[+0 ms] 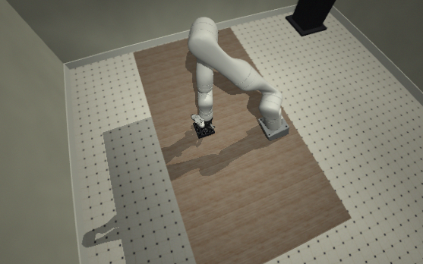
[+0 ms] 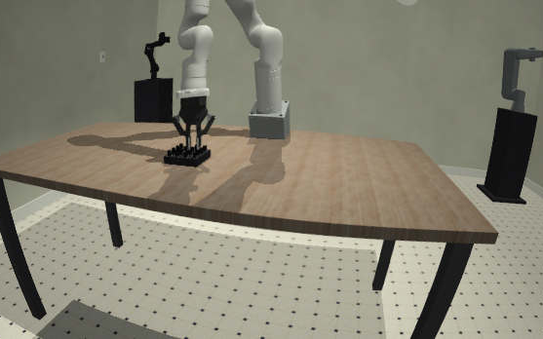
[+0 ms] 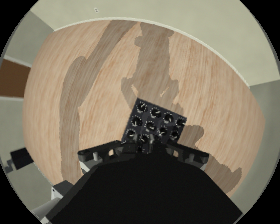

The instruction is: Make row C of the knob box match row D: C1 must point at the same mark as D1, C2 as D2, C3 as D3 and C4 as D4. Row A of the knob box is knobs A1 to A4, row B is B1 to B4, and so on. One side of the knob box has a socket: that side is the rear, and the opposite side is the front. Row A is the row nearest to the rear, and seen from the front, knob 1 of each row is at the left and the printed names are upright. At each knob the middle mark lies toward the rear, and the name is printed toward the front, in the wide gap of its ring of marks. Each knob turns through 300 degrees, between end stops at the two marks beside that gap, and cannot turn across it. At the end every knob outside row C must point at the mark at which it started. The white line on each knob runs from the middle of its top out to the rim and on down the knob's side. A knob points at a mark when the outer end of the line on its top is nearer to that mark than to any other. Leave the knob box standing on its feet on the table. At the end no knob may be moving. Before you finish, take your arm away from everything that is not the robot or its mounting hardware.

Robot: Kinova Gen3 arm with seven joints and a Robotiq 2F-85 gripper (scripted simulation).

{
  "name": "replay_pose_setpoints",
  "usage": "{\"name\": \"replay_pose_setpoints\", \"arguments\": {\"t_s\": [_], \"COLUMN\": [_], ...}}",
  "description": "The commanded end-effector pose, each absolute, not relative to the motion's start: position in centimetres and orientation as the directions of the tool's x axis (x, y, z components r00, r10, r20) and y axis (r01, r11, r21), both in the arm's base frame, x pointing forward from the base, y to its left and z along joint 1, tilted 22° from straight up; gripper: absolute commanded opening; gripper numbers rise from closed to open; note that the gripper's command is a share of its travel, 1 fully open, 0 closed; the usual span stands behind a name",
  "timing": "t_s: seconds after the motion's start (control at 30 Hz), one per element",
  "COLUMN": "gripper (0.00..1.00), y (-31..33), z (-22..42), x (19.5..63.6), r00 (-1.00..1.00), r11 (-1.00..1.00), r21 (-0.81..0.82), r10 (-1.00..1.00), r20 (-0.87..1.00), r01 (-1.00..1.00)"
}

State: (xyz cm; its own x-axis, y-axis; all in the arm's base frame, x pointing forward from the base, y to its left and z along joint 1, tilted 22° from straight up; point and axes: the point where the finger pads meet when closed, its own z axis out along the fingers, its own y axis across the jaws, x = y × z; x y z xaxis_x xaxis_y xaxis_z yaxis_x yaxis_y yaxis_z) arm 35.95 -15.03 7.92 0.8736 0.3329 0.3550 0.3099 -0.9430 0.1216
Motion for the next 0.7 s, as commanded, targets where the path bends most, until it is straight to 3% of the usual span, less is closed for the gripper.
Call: {"name": "replay_pose_setpoints", "arguments": {"t_s": [0.0, 0.4, 0.43, 0.67], "gripper": [0.19, 0.19, 0.08, 0.08], "y": [-15.17, -15.17, -15.17, -15.17], "z": [7.92, 7.92, 7.92, 7.92], "x": [36.04, 36.04, 36.04, 36.04], "r00": [0.873, 0.873, 0.873, 0.873], "r11": [-0.944, -0.944, -0.944, -0.944], "r21": [0.126, 0.126, 0.126, 0.126], "r10": [0.331, 0.331, 0.331, 0.331], "r20": [0.359, 0.359, 0.359, 0.359], "r01": [0.306, 0.306, 0.306, 0.306]}}
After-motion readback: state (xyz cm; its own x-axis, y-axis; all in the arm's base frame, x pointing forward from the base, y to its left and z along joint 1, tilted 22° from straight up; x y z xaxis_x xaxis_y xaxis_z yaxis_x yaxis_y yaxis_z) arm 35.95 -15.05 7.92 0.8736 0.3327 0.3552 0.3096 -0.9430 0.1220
